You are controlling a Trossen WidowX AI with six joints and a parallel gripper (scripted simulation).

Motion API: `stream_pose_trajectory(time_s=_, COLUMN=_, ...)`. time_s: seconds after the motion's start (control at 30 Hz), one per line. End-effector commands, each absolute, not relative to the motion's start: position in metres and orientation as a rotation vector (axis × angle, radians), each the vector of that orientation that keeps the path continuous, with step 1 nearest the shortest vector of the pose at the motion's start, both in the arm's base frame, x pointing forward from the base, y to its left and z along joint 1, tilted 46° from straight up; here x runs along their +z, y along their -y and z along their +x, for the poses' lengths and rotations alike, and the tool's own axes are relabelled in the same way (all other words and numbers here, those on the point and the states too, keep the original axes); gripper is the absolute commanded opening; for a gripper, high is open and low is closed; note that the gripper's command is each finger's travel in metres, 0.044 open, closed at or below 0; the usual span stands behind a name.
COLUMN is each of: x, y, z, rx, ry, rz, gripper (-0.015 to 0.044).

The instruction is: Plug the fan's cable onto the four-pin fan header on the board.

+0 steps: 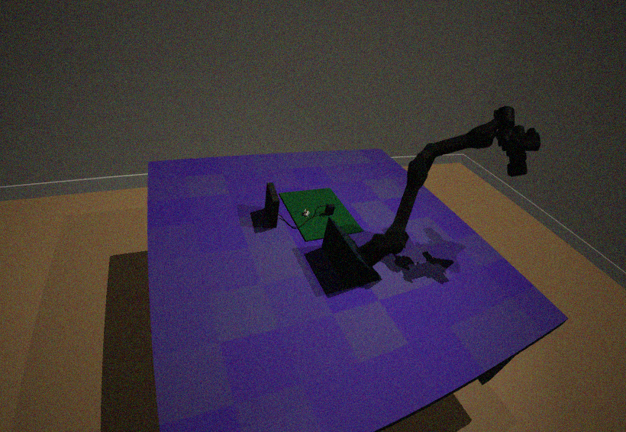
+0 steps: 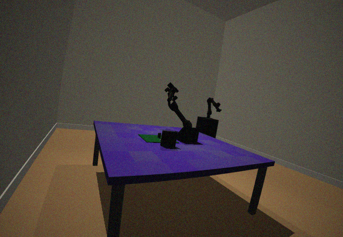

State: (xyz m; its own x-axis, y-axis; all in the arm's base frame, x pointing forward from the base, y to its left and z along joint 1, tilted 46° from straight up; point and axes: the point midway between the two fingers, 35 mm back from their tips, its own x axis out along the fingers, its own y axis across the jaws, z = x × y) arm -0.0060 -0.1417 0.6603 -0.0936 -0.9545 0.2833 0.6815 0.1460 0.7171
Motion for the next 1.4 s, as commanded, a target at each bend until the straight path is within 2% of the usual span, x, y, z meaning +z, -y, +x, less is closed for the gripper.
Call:
stream_pose_trajectory(time_s=0.0, x=0.66, y=0.142, z=-0.006, rx=-1.43, ry=0.882, rz=0.399, gripper=0.0026)
stream_pose_trajectory(time_s=0.37, x=0.639, y=0.182, z=-0.042, rx=-1.141, ry=1.078, rz=0.793, gripper=0.0315)
stream_pose_trajectory(time_s=0.53, x=0.618, y=0.216, z=-0.038, rx=-1.023, ry=1.112, rz=1.012, gripper=0.044)
stream_pose_trajectory(time_s=0.73, x=0.578, y=0.268, z=-0.018, rx=-0.937, ry=1.105, rz=1.318, gripper=0.044)
stream_pose_trajectory(time_s=0.93, x=0.528, y=0.312, z=0.026, rx=-0.924, ry=1.032, rz=1.591, gripper=0.044)
stream_pose_trajectory(time_s=1.1, x=0.48, y=0.333, z=0.083, rx=-0.955, ry=0.887, rz=1.795, gripper=0.044)
stream_pose_trajectory(time_s=1.37, x=0.415, y=0.328, z=0.17, rx=-1.048, ry=0.614, rz=1.967, gripper=0.044)
